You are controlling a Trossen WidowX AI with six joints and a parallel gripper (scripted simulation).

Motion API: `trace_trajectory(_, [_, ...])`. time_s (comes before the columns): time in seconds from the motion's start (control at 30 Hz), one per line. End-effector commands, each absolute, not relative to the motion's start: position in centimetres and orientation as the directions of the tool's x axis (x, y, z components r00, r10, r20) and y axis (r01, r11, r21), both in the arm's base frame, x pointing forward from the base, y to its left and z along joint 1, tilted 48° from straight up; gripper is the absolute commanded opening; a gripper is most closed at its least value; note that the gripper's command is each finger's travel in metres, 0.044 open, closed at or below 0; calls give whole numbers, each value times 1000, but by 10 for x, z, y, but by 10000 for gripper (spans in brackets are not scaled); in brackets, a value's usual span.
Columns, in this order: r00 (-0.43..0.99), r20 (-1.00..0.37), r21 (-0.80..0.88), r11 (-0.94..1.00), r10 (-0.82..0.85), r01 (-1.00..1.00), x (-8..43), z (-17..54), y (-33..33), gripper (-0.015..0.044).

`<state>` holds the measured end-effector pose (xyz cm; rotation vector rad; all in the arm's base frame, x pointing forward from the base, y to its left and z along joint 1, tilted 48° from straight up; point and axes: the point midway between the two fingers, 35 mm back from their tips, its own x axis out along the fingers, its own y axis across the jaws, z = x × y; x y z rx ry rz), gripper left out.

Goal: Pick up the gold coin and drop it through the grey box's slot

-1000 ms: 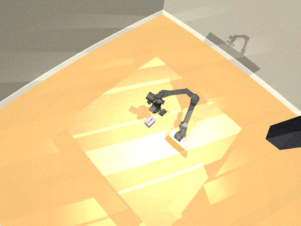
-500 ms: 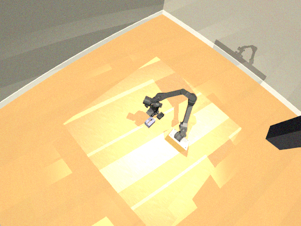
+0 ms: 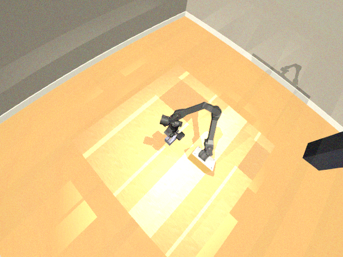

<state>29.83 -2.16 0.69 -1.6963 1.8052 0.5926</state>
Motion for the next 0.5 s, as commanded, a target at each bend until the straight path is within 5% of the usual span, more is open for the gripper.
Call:
trace_trajectory(0.0, [-33,-678,-57,97,-734,-994,291,-6,-15,0])
trace_trajectory(0.47, [-19,-677,-68,88,-735,-994,293,-6,-10,0])
